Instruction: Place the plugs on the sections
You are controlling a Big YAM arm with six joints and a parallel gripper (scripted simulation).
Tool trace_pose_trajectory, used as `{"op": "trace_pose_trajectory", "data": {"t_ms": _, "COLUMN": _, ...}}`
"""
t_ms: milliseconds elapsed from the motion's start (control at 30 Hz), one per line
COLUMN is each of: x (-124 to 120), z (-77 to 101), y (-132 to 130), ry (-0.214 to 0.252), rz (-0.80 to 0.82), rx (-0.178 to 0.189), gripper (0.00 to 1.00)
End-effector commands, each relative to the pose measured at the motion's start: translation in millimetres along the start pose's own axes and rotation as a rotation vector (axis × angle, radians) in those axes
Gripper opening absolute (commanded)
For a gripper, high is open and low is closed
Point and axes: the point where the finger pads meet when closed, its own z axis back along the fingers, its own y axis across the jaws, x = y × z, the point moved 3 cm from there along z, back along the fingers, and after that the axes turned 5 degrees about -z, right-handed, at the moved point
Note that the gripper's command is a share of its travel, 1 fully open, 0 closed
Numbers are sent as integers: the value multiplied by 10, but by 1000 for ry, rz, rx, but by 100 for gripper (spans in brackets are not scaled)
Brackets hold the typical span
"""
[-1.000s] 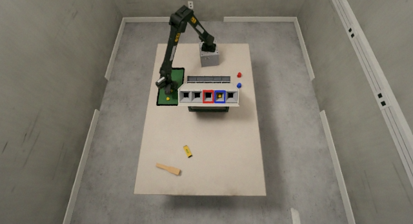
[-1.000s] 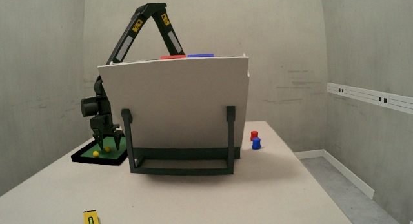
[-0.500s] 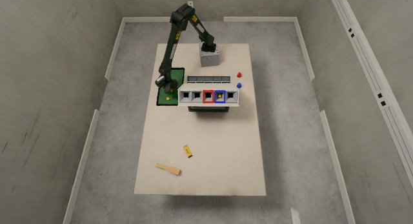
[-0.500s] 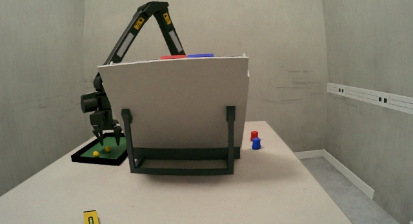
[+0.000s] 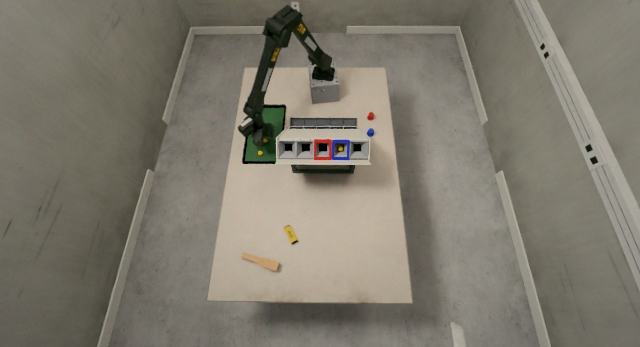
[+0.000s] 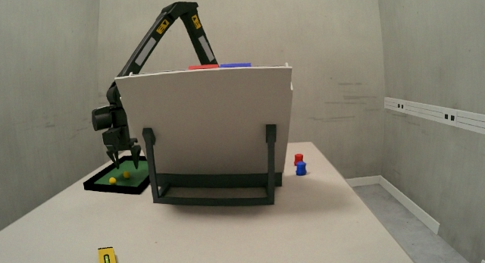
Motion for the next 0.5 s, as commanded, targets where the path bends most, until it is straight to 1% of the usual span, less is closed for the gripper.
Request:
{"op": "trace_pose_trajectory", "data": {"t_ms": 0, "x": 210, "z": 187, "y": -95, "ry": -45, "rz": 1, "rx": -34, "gripper": 80}}
{"op": "trace_pose_trajectory", "data": {"t_ms": 300, "x": 245, "z": 198, "y": -118, "ry": -59, "rz": 1, "rx": -46, "gripper": 80}}
{"op": "trace_pose_trajectory", "data": {"t_ms": 467, "x": 258, "z": 200, "y": -125, "ry": -50, "rz": 1, "rx": -39, "gripper": 80}}
